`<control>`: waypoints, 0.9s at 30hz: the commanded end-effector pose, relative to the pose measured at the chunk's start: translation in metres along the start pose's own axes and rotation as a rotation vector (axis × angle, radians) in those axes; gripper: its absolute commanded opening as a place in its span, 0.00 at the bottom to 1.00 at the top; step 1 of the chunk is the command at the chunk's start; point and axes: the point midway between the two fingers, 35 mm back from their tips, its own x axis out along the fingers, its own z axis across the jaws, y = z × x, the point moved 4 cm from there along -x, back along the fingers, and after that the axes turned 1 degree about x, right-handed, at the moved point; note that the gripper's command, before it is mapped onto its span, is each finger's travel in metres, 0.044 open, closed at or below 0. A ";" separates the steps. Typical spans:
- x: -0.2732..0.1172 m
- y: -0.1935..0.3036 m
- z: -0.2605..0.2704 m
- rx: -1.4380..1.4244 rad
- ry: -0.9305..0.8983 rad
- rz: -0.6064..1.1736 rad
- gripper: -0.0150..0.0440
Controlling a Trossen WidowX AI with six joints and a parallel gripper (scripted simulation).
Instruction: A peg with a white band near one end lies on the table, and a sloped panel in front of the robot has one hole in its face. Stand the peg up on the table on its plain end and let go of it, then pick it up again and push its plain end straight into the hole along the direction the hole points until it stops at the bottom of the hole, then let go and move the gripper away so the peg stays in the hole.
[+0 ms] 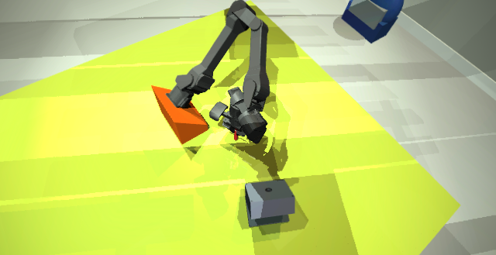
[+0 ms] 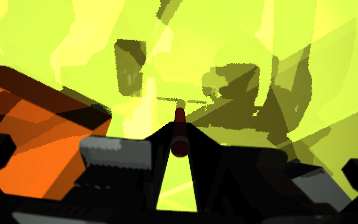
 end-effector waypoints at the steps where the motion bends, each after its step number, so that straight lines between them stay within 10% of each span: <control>1: -0.002 0.001 0.000 0.098 -0.001 0.005 0.25; 27: -0.010 0.002 -0.001 0.794 0.001 0.008 0.25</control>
